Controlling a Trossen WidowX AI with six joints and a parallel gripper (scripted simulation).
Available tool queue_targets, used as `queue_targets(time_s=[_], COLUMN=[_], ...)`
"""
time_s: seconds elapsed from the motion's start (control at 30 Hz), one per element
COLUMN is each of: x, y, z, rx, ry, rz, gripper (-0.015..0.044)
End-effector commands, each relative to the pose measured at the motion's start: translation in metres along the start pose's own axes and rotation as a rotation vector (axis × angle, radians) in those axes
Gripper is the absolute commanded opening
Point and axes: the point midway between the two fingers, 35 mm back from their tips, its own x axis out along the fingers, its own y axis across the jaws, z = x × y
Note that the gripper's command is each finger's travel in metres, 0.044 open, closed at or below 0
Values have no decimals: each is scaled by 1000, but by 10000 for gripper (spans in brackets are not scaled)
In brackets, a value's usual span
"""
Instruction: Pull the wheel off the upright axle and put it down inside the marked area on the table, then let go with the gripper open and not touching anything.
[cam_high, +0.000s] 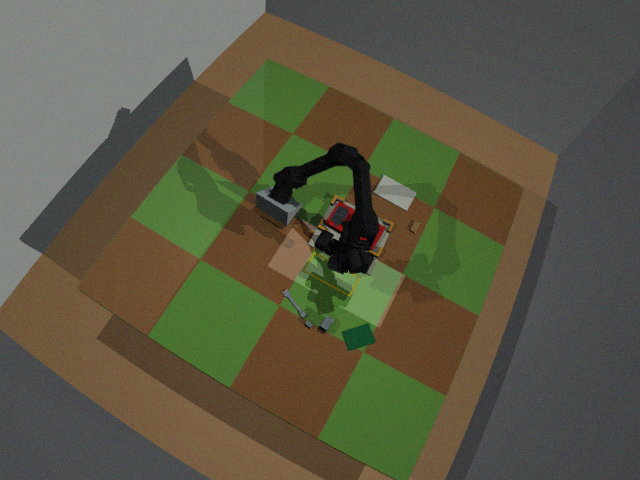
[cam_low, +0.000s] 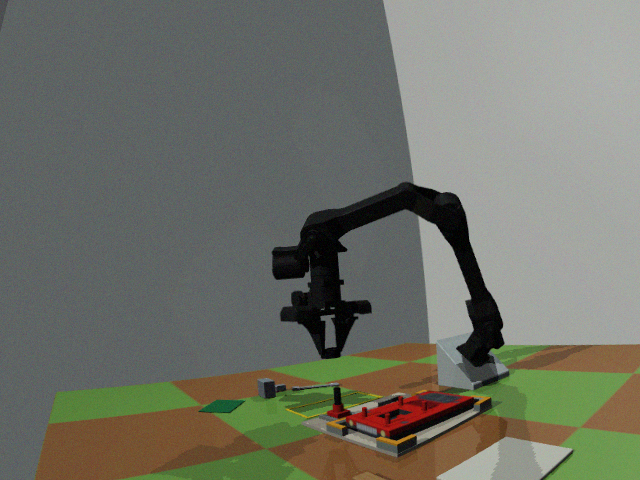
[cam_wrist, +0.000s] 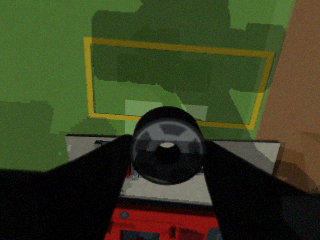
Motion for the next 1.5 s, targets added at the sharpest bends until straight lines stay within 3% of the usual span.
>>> queue_targets(time_s=[0.0, 0.47, 0.93, 1.07, 1.47], x=[0, 25, 102, 105, 97], y=[-10, -9, -10, -10, -10], z=[12, 12, 11, 11, 11], rx=[-2, -2, -3, -3, -7], ry=[2, 2, 5, 5, 5], rz=[-1, -1, 0, 0, -8], gripper=[0, 0, 0, 0, 300])
